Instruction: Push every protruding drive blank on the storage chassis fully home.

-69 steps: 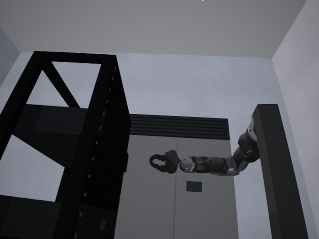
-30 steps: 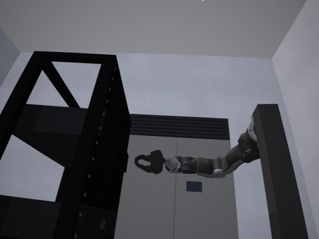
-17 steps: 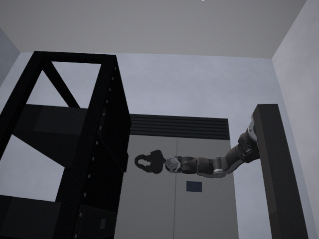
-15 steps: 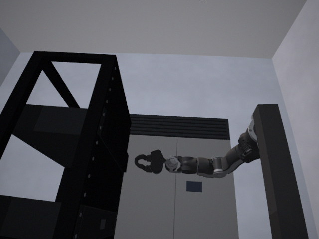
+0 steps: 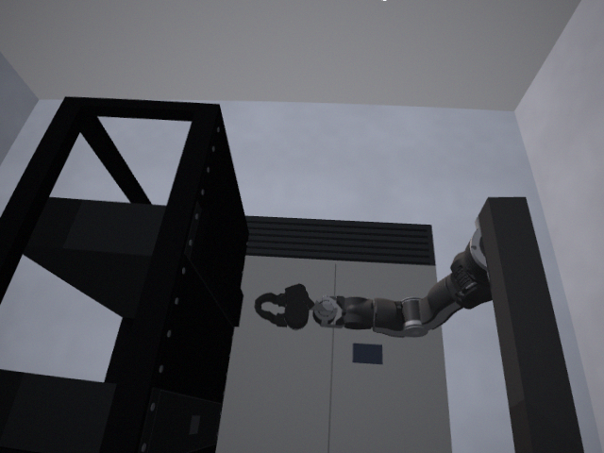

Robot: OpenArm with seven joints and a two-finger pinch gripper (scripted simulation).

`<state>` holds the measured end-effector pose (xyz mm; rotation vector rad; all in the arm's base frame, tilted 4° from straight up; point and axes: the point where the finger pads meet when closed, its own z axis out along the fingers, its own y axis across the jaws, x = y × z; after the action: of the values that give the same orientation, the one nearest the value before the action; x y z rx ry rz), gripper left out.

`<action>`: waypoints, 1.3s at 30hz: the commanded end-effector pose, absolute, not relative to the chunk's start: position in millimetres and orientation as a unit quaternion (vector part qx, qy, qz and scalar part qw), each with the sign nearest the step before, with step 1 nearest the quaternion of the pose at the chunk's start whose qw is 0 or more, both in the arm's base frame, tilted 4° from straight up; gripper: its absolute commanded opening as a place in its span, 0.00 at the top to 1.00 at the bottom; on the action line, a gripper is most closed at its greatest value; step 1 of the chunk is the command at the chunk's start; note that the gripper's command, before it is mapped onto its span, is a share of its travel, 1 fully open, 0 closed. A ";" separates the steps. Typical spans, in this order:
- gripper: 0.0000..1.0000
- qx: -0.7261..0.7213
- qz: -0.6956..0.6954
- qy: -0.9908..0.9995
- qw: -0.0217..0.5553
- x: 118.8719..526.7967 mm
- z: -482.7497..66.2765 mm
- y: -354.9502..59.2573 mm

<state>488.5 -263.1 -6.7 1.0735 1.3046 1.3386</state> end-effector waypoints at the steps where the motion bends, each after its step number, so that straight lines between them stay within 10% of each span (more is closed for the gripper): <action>1: 1.00 0.438 0.547 0.532 0.475 488.8 -3.8 -262.9; 39: 1.00 0.440 0.547 0.532 0.474 514.8 -3.1 -260.3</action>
<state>514.6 -263.8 -6.2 1.0888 1.2929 1.3297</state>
